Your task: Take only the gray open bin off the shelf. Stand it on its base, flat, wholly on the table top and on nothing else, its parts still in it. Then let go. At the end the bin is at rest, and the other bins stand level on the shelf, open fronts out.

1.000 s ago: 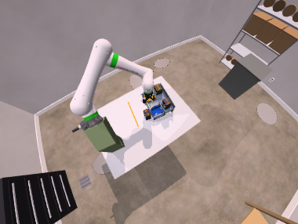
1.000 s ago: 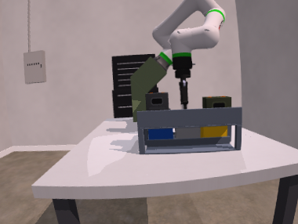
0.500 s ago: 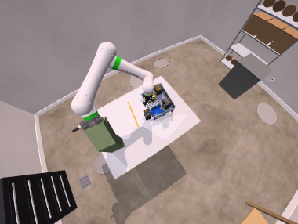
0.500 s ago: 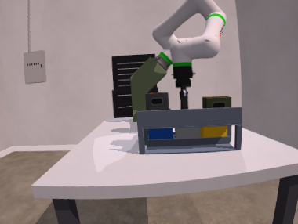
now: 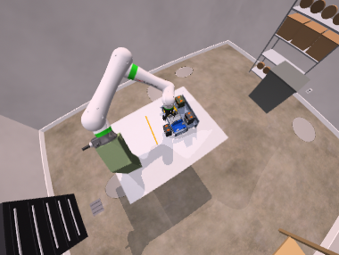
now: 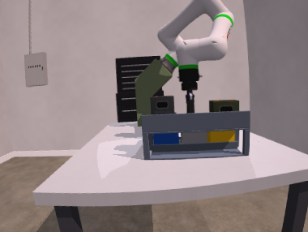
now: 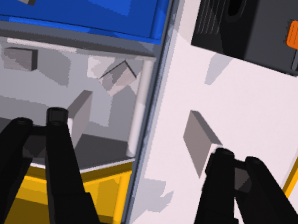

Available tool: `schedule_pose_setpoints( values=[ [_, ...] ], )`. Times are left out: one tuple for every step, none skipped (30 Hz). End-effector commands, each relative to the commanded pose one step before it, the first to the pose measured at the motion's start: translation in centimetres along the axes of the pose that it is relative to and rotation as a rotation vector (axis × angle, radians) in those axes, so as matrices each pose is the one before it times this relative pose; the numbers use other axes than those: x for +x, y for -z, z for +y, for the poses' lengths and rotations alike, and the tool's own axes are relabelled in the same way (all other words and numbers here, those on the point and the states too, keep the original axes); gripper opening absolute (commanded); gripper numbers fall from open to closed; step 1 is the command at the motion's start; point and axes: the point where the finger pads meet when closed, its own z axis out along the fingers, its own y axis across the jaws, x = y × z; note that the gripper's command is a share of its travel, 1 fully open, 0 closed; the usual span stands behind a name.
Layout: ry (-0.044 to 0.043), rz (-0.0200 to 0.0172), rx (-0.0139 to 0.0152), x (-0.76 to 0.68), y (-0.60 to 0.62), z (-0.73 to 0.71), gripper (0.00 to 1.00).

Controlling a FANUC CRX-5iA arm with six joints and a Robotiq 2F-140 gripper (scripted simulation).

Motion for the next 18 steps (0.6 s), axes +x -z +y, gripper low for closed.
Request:
schedule_pose_setpoints(
  values=[
    [-0.00005, 0.00019, 0.00042, 0.012, 0.022, -0.022, 0.57],
    [0.0, 0.0, 0.0, 0.0, 0.0, 0.0, 0.57],
    [0.0, 0.0, 0.0, 0.0, 0.0, 0.0, 0.57],
    [0.0, 0.0, 0.0, 0.0, 0.0, 0.0, 0.57],
    [0.0, 0.0, 0.0, 0.0, 0.0, 0.0, 0.57],
    [0.0, 0.0, 0.0, 0.0, 0.0, 0.0, 0.57],
    [0.0, 0.0, 0.0, 0.0, 0.1, -0.004, 0.57],
    [0.0, 0.0, 0.0, 0.0, 0.1, -0.004, 0.57],
    [0.0, 0.0, 0.0, 0.0, 0.1, -0.004, 0.57],
    [0.0, 0.0, 0.0, 0.0, 0.1, -0.004, 0.57],
    [0.0, 0.0, 0.0, 0.0, 0.1, -0.004, 0.57],
    [0.0, 0.0, 0.0, 0.0, 0.0, 0.0, 0.57],
    [0.0, 0.0, 0.0, 0.0, 0.0, 0.0, 0.57],
    [0.0, 0.0, 0.0, 0.0, 0.0, 0.0, 0.57],
    [0.0, 0.0, 0.0, 0.0, 0.0, 0.0, 0.57],
    [0.0, 0.0, 0.0, 0.0, 0.0, 0.0, 0.57],
    [0.0, 0.0, 0.0, 0.0, 0.0, 0.0, 0.57],
    [0.0, 0.0, 0.0, 0.0, 0.0, 0.0, 0.57]
  ],
)
